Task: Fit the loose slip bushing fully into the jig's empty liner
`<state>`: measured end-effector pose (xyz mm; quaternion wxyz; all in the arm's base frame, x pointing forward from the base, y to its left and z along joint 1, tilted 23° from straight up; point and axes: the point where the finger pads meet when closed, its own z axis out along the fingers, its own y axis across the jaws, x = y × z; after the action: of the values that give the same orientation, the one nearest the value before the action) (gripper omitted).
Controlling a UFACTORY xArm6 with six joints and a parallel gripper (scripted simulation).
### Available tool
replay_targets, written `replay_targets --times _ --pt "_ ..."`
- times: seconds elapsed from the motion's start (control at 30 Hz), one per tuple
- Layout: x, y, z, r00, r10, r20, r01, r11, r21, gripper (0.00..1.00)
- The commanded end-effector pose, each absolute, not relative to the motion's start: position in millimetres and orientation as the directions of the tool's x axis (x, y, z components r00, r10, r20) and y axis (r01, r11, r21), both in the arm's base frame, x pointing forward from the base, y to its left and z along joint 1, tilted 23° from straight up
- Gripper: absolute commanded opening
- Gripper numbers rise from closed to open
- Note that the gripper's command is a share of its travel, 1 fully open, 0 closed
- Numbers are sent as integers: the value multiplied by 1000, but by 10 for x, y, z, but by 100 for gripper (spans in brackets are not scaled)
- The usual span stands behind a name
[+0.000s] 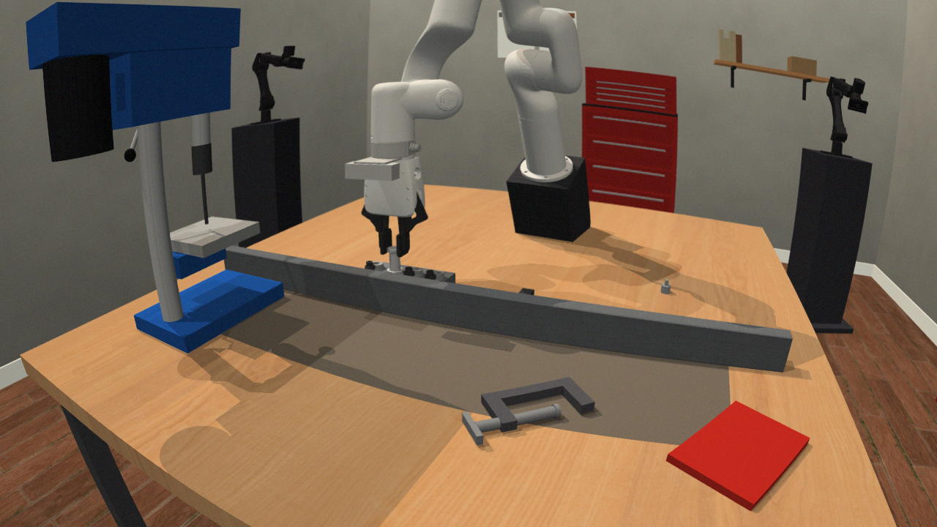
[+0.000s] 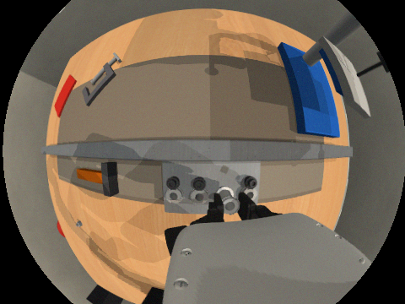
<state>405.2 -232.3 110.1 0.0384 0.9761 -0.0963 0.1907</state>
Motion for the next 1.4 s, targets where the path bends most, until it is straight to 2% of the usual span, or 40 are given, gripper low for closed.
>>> replay_targets --times 0.0,1.37 --pt "4061 -2328 1113 908 -173 383 -203 -978 39 26" --pt "4074 -2332 1079 908 -173 383 -203 -978 39 26"
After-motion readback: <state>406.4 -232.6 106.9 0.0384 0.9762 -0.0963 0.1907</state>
